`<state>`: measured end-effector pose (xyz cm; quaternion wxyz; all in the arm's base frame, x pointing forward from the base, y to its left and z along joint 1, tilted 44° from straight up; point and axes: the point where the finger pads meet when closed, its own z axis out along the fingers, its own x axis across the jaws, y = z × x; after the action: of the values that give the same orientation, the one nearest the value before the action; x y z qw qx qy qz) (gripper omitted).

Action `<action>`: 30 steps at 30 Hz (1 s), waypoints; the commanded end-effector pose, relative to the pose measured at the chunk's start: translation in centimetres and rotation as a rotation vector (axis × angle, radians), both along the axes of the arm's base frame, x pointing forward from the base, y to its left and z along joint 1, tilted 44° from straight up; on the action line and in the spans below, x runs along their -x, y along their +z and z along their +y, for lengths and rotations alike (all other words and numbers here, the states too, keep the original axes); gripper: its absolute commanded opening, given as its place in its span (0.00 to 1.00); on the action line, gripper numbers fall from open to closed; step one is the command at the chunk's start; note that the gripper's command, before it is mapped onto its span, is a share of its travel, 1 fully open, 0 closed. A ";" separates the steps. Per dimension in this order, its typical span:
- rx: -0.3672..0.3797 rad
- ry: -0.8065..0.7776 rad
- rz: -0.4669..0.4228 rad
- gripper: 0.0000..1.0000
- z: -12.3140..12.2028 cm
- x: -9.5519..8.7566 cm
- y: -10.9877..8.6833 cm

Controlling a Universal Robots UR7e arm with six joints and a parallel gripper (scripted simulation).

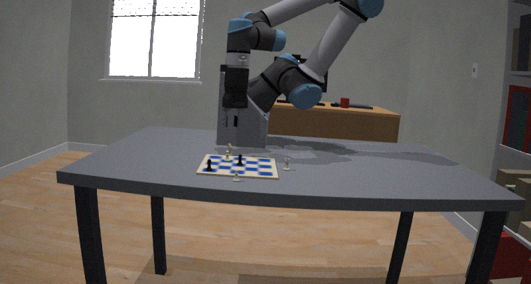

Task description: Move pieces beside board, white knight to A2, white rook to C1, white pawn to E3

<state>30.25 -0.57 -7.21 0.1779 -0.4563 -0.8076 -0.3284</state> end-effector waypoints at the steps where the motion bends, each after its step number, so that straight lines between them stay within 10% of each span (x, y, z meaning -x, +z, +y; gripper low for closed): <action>1: -0.003 0.000 0.002 0.73 0.6 0.1 -0.5; 30: -0.003 0.000 0.003 0.73 3.1 0.1 -3.1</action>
<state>30.16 2.04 -9.82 0.1797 -0.4559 -0.8072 -0.3291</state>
